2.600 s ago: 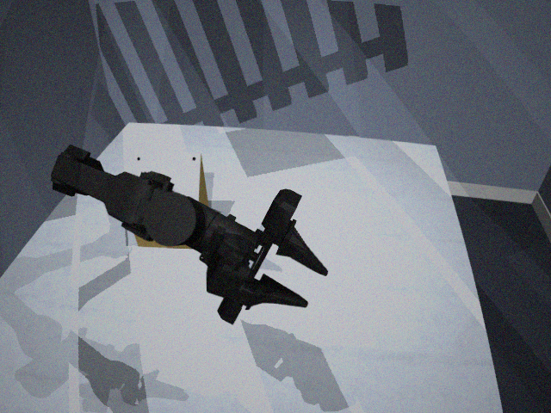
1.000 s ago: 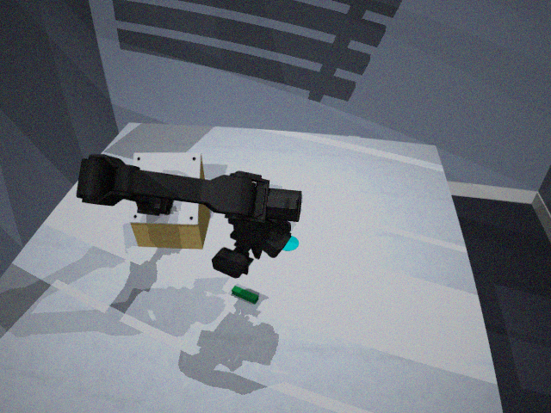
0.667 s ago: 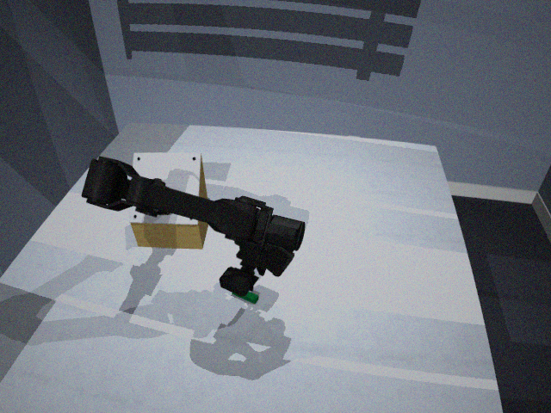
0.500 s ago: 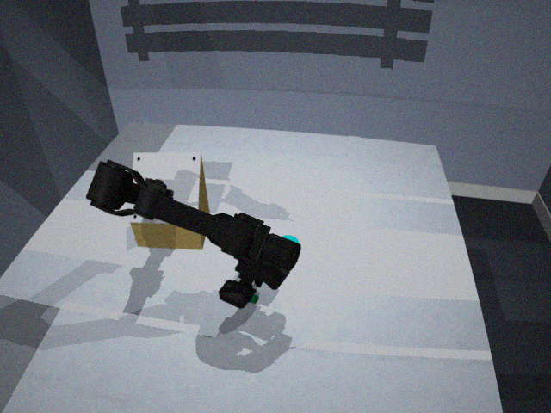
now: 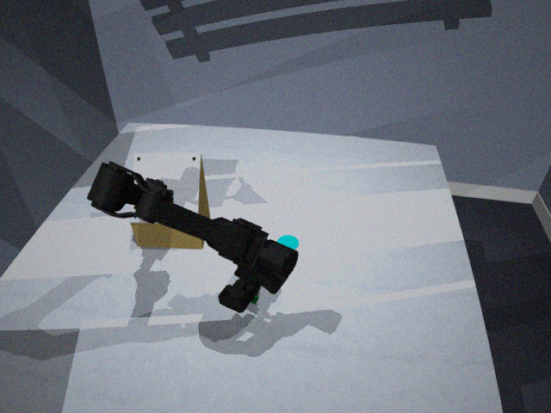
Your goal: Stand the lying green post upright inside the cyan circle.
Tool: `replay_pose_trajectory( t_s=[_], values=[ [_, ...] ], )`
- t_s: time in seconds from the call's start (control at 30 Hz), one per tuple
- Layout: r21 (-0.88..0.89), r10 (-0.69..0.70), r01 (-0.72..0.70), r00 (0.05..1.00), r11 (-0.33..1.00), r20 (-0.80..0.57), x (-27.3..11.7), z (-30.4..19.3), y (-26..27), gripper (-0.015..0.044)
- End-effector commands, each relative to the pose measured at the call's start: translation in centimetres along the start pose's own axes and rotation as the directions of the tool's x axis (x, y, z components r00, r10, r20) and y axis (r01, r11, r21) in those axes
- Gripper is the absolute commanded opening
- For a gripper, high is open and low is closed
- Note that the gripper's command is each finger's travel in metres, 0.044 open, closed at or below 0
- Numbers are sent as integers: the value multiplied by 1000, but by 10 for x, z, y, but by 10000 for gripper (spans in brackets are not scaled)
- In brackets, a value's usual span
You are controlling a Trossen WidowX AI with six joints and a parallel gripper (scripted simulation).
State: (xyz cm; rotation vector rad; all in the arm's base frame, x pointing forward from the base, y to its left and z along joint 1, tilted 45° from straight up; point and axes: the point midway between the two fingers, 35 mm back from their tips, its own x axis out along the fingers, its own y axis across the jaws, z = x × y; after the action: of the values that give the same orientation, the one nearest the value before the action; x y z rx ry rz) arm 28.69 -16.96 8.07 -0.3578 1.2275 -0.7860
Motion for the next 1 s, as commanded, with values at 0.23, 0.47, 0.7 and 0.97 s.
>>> replay_pose_trajectory(
  t_s=[0.23,0.47,0.7,0.97],
  values=[
    [-4,10,-10,1000,1000,-7,-18,2,4,22],
    [-3,15,-15,1000,1000,-10,-39,4,6,22],
    [-3,16,-16,1000,1000,-11,-61,4,6,22],
    [-4,15,-15,1000,1000,-11,-86,3,5,22]
  ],
)
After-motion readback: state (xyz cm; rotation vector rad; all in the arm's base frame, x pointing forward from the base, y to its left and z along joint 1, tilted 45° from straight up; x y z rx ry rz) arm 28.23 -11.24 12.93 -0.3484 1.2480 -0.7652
